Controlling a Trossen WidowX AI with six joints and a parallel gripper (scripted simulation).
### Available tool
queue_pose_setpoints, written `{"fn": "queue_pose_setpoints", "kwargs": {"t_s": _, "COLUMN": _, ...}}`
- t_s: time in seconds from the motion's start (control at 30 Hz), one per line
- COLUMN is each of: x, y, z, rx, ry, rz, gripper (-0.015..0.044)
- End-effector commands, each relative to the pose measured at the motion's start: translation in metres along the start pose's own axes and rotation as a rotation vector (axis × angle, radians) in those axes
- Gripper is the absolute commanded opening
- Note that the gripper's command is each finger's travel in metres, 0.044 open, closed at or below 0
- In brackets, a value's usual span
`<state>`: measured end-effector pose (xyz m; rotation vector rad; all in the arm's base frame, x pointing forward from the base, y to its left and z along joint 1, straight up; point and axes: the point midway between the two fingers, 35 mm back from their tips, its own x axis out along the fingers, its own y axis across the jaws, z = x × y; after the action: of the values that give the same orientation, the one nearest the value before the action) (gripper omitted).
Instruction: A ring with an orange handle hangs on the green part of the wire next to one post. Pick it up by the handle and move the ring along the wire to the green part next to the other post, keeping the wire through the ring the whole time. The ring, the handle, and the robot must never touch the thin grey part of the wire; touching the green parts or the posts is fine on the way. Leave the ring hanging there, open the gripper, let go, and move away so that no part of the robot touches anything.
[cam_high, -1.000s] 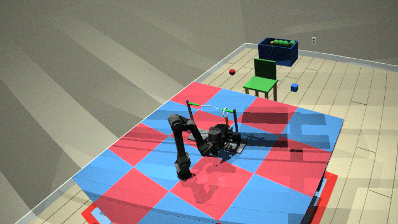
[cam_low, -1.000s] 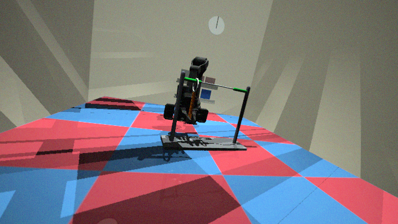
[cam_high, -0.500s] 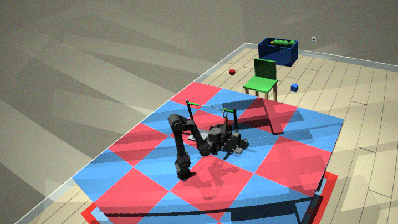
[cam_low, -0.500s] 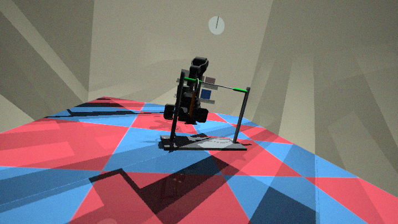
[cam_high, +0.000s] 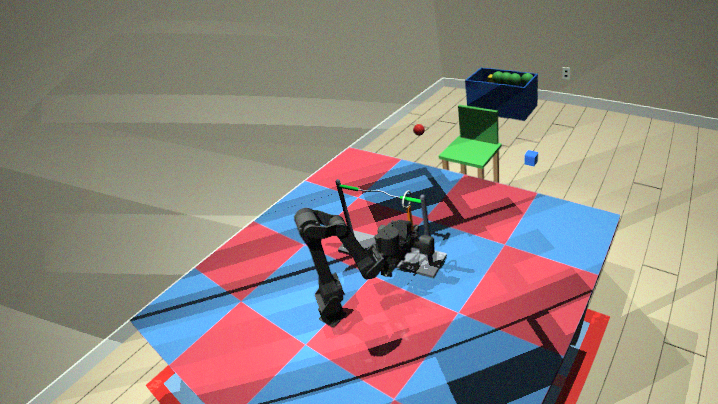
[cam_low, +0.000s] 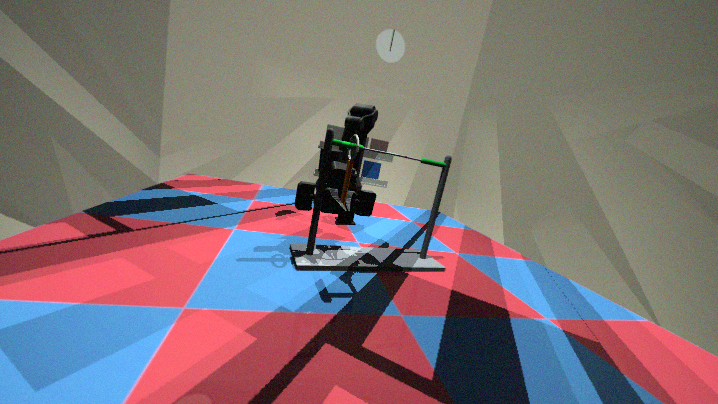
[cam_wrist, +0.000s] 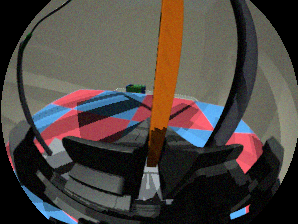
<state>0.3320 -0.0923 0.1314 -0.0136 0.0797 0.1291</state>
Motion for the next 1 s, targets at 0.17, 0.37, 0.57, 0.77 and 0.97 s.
{"fn": "queue_pose_setpoints", "kwargs": {"t_s": 0.17, "x": 0.0, "y": 0.0, "z": 0.004, "rx": -0.005, "ry": -0.006, "rz": 0.003, "gripper": -0.015}}
{"fn": "queue_pose_setpoints", "kwargs": {"t_s": 0.37, "x": 0.0, "y": 0.0, "z": 0.004, "rx": -0.005, "ry": -0.006, "rz": 0.003, "gripper": -0.015}}
{"fn": "queue_pose_setpoints", "kwargs": {"t_s": 0.57, "x": 0.0, "y": 0.001, "z": 0.004, "rx": -0.005, "ry": -0.006, "rz": 0.003, "gripper": -0.015}}
{"fn": "queue_pose_setpoints", "kwargs": {"t_s": 0.77, "x": 0.0, "y": 0.006, "z": 0.004, "rx": -0.004, "ry": -0.006, "rz": 0.004, "gripper": -0.015}}
{"fn": "queue_pose_setpoints", "kwargs": {"t_s": 0.97, "x": 0.0, "y": 0.012, "z": 0.004, "rx": -0.003, "ry": -0.006, "rz": 0.004, "gripper": -0.015}}
